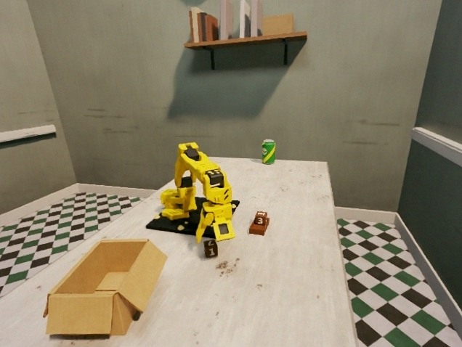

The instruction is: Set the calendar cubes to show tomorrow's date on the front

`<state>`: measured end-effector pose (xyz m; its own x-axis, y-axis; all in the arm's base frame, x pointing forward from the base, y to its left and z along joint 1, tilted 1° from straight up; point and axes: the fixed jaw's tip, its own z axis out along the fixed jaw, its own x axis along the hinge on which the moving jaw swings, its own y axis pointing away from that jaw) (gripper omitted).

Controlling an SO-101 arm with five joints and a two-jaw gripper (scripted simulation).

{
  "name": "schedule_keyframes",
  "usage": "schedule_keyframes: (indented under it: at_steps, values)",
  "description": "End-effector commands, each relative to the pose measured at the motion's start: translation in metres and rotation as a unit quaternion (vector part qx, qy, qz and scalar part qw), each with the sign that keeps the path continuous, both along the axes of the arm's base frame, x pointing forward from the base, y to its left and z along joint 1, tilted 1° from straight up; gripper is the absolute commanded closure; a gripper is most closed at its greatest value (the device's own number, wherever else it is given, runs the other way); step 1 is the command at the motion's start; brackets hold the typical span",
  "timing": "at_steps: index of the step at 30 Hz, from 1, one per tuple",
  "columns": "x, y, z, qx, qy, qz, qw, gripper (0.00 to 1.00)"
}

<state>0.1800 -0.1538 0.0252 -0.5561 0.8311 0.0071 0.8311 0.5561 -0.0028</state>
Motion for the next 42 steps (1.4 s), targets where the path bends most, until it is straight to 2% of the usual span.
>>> schedule_keyframes:
  at_steps: [1, 16, 42]
  values:
    - [0.000, 0.003, -0.011, 0.007, 0.007, 0.007, 1.000, 0.65]
    - [-0.001, 0.004, -0.024, 0.007, 0.007, 0.007, 1.000, 0.65]
    - [-0.004, 0.003, -0.025, 0.007, 0.007, 0.007, 1.000, 0.69]
